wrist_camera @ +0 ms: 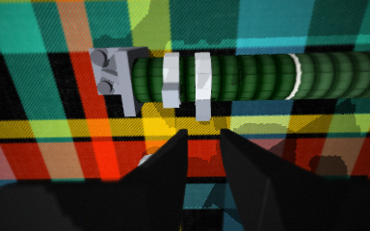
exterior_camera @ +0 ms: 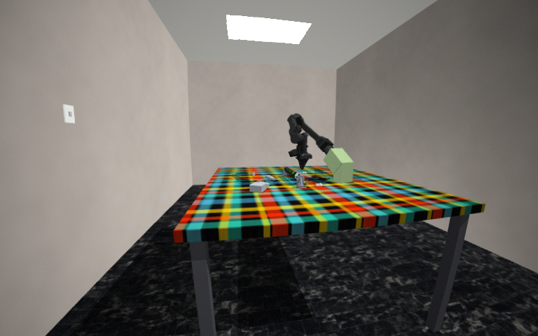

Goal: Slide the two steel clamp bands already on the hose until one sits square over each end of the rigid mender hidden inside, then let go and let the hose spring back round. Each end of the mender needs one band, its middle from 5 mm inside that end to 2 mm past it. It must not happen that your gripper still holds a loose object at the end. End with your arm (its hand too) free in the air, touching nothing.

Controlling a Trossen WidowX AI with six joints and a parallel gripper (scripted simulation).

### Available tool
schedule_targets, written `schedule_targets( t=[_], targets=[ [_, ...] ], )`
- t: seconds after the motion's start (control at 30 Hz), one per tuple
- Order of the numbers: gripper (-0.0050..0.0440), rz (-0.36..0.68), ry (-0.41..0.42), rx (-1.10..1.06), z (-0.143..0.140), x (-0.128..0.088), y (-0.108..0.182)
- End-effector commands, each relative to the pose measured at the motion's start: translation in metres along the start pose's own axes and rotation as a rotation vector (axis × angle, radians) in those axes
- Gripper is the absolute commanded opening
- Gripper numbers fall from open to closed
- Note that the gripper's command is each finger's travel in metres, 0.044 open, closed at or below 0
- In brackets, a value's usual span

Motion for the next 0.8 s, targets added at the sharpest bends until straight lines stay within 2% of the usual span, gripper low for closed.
schedule_targets(
  t=[0.0, 0.4, 0.77],
  targets=[
    [0.0090, 0.005, 0.009, -0.014, 0.000, 0.009, 0.003],
    [0.0090, 0.005, 0.010, -0.013, -0.001, 0.029, 0.003],
    [0.0090, 0.004, 0.011, -0.013, -0.001, 0.034, 0.004]
  ],
)
Point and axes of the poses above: the point midway between the two fingers, 35 mm back from their tips, its own x axis out along the fingers, its own z axis across the jaws, y = z × x, the point moved 5 cm from there along -x, back along the fingers, and after that the axes turned 1 degree about x, right-handed, at the moved point
